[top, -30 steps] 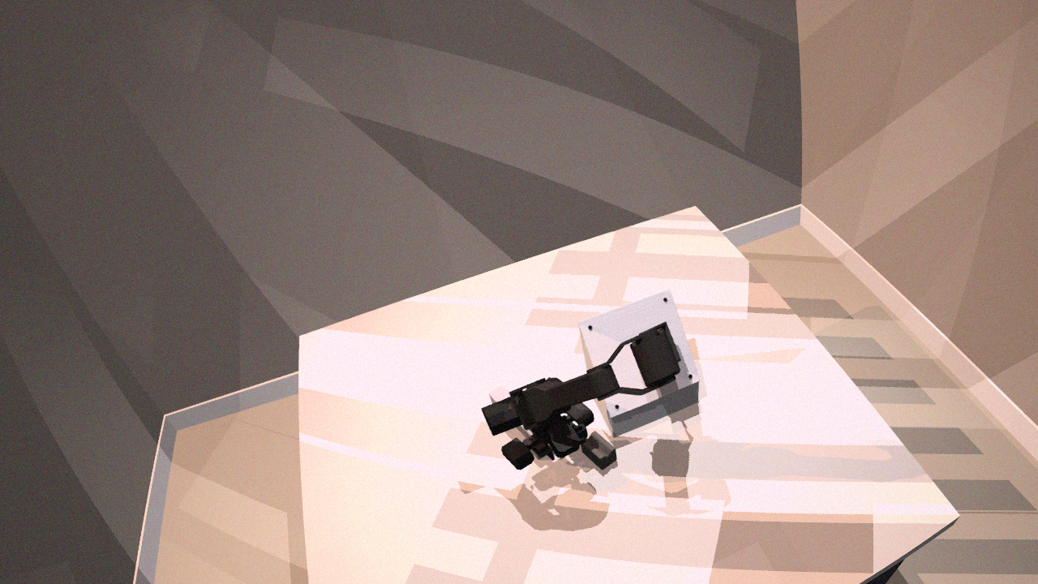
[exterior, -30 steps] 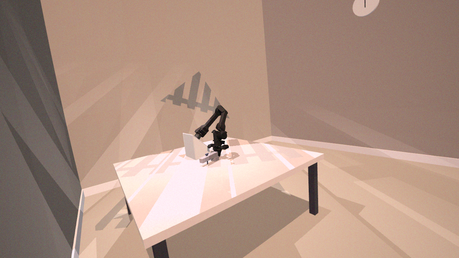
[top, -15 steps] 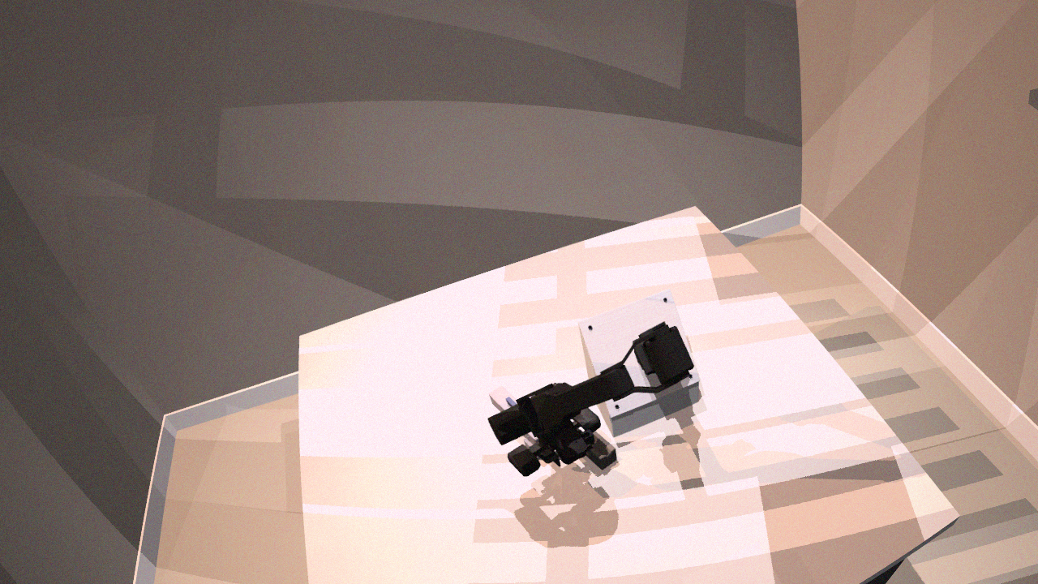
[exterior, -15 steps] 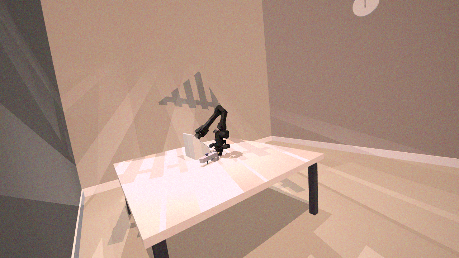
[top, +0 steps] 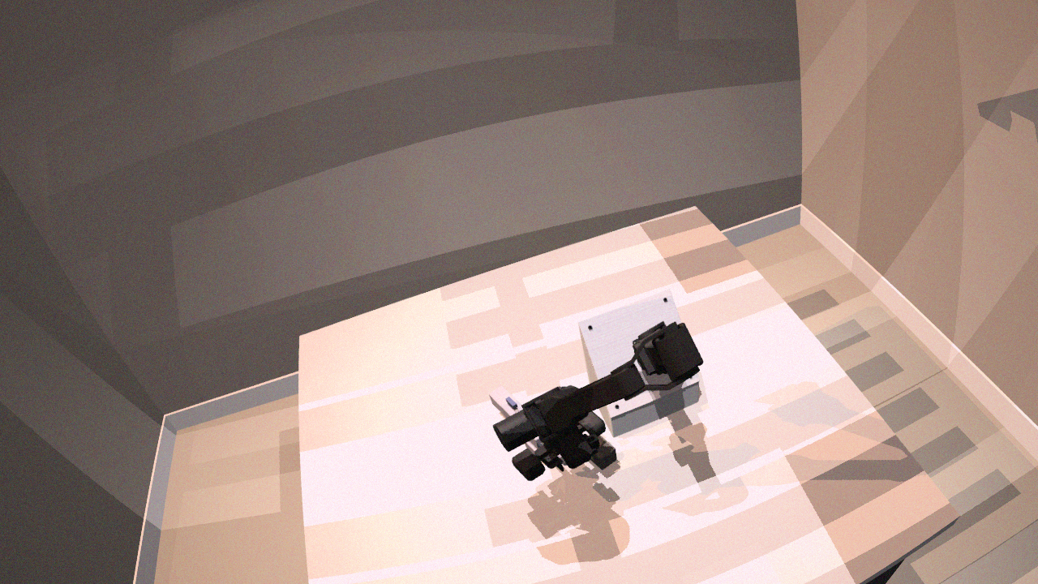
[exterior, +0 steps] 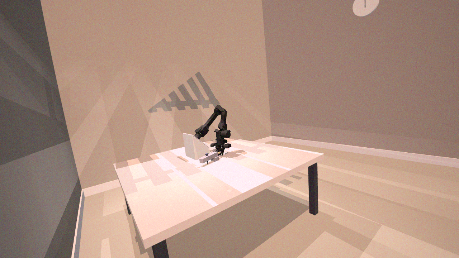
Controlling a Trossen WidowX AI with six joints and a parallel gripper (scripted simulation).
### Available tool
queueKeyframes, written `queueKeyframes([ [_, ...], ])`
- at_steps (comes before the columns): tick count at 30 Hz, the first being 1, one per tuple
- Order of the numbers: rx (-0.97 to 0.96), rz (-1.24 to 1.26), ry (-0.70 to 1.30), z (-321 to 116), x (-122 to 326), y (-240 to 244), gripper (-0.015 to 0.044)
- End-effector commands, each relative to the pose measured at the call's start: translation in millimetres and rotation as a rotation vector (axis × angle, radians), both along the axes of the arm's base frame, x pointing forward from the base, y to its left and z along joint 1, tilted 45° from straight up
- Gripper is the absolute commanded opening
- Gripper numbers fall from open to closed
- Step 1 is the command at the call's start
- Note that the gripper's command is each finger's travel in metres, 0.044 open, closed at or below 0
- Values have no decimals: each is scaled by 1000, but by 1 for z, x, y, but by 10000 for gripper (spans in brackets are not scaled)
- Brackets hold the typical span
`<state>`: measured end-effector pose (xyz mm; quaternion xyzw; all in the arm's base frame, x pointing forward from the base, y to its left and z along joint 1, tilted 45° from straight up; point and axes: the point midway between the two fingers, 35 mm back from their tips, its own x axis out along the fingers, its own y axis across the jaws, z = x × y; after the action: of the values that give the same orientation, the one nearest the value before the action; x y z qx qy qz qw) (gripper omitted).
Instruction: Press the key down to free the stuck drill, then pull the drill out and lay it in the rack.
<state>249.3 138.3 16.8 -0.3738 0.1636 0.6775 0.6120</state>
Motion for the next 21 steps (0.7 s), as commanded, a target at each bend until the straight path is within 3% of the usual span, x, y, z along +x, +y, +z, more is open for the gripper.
queueKeyframes([
  [1,0,2,-4,0,0,0,158],
  [12,0,-3,-5,-4,2,-2,440],
  [21,0,-3,-6,-9,4,-4,440],
])
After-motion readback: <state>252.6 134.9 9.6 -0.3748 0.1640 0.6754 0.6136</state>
